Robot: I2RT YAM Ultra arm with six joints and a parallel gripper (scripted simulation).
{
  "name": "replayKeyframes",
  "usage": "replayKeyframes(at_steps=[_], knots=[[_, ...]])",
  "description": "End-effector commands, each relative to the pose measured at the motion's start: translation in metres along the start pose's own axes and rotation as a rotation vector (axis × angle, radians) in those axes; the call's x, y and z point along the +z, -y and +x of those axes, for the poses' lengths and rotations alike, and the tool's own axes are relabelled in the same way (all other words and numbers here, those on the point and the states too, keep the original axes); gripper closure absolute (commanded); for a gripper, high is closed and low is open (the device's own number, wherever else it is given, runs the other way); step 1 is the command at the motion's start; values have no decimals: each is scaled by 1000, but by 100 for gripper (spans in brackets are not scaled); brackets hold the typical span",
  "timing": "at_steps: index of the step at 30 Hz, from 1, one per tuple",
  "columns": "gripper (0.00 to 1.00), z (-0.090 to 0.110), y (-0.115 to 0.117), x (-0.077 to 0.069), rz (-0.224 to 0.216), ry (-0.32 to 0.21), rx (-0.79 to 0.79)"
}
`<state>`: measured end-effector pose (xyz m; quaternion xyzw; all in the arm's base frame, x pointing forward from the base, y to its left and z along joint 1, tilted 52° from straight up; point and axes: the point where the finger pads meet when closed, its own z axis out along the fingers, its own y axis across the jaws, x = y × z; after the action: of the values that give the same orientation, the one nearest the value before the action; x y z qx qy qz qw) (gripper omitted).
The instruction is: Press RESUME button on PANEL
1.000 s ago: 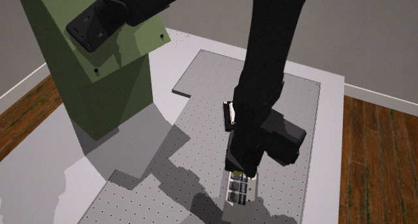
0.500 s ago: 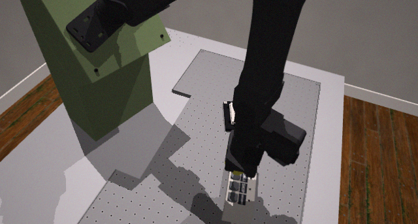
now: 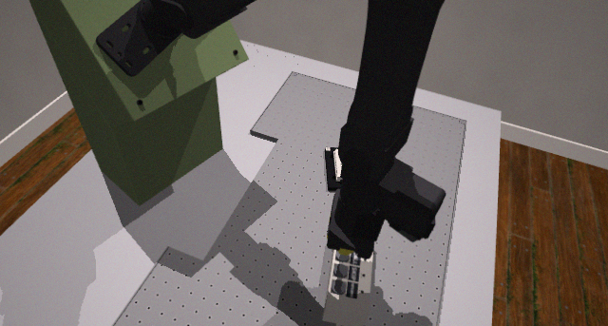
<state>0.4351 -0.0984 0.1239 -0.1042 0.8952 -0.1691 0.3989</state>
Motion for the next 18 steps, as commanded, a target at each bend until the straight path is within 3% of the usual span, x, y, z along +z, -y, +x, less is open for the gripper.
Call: replayKeyframes(at_steps=[1,7,8,18], knots=[[100,-5,1,-2,0,14,0],[100,-5,1,-2,0,14,0],[100,-14,14,-12,14,37,1],[100,-13,47,-51,16,37,-1]])
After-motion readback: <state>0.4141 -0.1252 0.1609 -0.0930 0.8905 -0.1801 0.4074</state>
